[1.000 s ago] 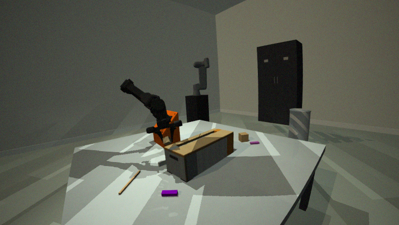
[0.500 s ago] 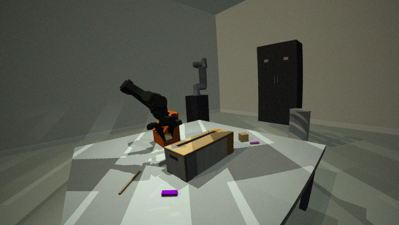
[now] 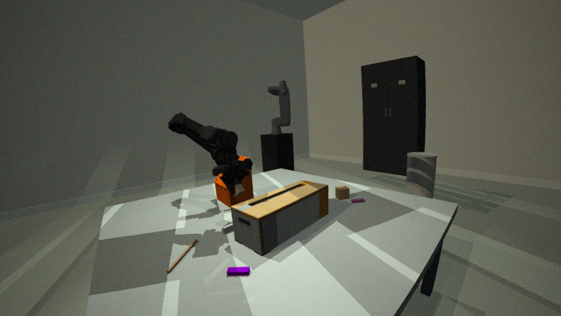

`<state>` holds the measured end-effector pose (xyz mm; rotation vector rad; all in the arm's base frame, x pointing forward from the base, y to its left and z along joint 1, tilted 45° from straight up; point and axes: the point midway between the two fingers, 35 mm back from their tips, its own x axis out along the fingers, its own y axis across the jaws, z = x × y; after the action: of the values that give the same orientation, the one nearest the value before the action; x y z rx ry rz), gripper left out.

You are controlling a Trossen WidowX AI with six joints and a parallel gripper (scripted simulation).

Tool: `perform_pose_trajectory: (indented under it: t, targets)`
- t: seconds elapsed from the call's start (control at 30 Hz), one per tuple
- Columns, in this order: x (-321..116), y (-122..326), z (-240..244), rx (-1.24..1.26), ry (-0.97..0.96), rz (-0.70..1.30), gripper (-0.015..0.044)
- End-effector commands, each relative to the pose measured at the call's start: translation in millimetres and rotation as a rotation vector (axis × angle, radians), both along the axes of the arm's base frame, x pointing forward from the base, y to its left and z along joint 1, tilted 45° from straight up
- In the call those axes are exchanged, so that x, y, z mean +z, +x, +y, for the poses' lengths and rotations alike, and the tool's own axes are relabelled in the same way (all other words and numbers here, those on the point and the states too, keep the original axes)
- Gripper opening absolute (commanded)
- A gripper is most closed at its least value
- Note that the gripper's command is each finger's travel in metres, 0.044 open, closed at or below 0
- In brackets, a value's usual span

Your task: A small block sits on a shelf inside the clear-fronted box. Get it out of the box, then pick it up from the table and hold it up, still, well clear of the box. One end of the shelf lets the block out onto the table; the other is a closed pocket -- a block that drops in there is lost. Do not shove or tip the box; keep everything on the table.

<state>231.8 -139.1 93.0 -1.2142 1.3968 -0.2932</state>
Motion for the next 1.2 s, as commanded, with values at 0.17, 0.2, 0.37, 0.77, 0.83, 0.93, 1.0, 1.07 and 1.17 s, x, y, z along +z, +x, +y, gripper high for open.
perform_pose_trajectory:
  t: [0.17,0.2,0.37,0.77,0.83,0.93,1.0,1.07,1.17]
  targets:
    - [1.5,-5.6,6.7,0.210,-0.118,0.288,0.0000]
    - [1.9,-6.0,7.3,0.232,-0.130,0.319,0.0000]
    - [3.4,-8.1,10.6,0.340,-0.191,0.470,0.0000]
    - [7.4,-12.9,18.0,0.592,-0.340,0.839,0.0000]
    - [8.1,-13.7,19.2,0.633,-0.365,0.902,0.0000]
    - [9.1,-14.9,21.0,0.693,-0.403,0.996,0.0000]
    - [9.8,-15.7,22.1,0.732,-0.428,1.059,0.0000]
    - [10.6,-16.5,23.2,0.772,-0.452,1.122,0.0000]
    - [11.7,-17.7,24.9,0.830,-0.489,1.217,0.0000]
